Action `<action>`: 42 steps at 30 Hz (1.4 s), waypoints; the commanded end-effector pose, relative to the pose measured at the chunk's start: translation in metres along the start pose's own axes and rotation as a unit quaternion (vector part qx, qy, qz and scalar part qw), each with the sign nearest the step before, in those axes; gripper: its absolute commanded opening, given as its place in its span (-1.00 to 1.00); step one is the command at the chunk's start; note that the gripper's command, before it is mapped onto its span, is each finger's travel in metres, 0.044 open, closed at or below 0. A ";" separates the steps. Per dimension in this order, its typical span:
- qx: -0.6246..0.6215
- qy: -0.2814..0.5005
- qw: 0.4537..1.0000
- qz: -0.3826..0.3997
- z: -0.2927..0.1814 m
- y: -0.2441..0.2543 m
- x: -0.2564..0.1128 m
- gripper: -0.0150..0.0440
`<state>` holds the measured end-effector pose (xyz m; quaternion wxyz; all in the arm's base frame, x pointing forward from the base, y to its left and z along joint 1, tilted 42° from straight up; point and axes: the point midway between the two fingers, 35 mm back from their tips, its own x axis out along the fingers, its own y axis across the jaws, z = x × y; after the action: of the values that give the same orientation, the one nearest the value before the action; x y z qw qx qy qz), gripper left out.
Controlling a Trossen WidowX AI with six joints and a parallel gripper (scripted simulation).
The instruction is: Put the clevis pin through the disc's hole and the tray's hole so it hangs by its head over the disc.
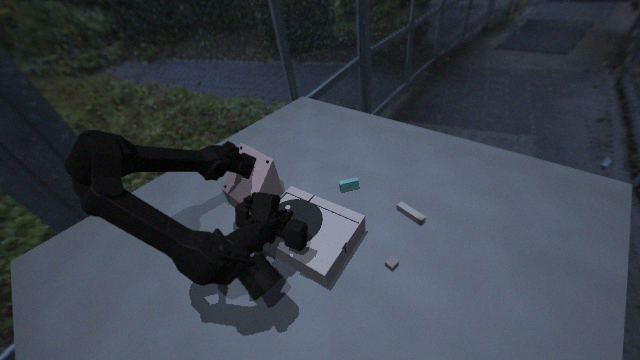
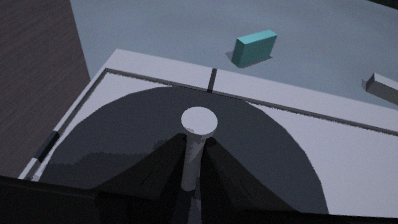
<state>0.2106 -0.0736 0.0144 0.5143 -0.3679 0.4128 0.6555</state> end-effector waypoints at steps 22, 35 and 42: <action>-0.002 0.001 1.000 0.001 -0.001 0.001 0.001 -0.49; 0.000 0.000 1.000 0.000 -0.001 0.000 0.001 -0.49; -0.001 0.001 1.000 0.001 -0.002 0.000 0.001 -0.49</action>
<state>0.2104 -0.0742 0.0130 0.5141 -0.3678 0.4134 0.6554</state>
